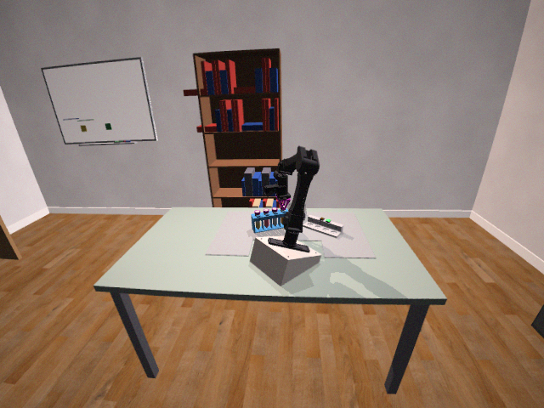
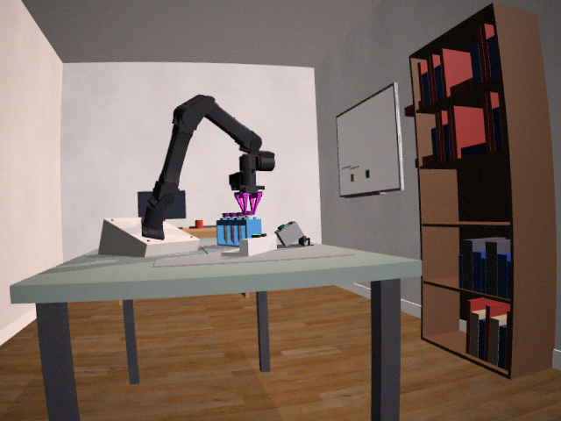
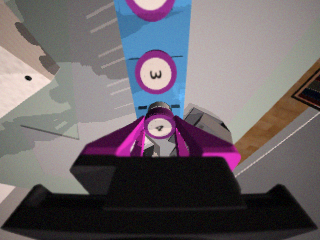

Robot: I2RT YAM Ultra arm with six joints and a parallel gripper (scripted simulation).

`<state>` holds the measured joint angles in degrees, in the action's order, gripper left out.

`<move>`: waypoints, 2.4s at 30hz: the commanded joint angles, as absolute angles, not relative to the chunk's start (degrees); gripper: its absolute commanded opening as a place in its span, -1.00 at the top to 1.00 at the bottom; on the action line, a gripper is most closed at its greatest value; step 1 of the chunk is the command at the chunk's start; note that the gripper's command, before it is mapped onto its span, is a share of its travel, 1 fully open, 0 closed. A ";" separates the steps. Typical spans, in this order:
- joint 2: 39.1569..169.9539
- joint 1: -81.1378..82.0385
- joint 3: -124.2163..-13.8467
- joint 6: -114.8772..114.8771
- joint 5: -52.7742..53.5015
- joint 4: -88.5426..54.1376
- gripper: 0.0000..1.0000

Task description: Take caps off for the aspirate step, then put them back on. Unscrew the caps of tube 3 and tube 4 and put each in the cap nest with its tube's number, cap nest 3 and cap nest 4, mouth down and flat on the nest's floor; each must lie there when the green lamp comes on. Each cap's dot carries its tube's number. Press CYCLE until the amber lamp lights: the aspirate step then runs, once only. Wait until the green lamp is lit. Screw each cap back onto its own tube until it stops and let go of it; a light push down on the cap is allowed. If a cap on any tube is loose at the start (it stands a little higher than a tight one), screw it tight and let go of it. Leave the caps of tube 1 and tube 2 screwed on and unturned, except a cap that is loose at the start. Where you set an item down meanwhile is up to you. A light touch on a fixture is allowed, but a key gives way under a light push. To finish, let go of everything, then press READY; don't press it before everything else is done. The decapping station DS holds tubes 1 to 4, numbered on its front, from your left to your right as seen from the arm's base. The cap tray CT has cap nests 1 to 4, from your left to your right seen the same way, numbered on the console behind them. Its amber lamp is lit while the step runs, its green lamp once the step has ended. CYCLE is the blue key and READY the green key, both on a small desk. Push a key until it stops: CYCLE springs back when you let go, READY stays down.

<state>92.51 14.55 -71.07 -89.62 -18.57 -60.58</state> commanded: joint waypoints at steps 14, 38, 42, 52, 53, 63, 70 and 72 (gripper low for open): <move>92.25 14.61 -71.51 -42.88 -18.54 -60.36 1.00; 92.26 14.61 -71.50 14.41 -18.55 -60.34 1.00; 92.25 14.61 -71.50 25.87 -18.55 -60.34 1.00; 92.26 14.61 -71.50 48.80 -18.55 -60.35 1.00; 92.26 14.61 -71.50 51.66 -18.55 -60.35 1.00; 92.26 14.61 -71.49 80.30 -18.55 -60.35 1.00; 92.26 14.61 -71.50 94.63 -18.56 -60.35 1.00; 92.26 14.61 -71.50 99.83 -18.56 -60.35 1.00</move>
<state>92.51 14.55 -71.07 89.52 -18.44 -60.62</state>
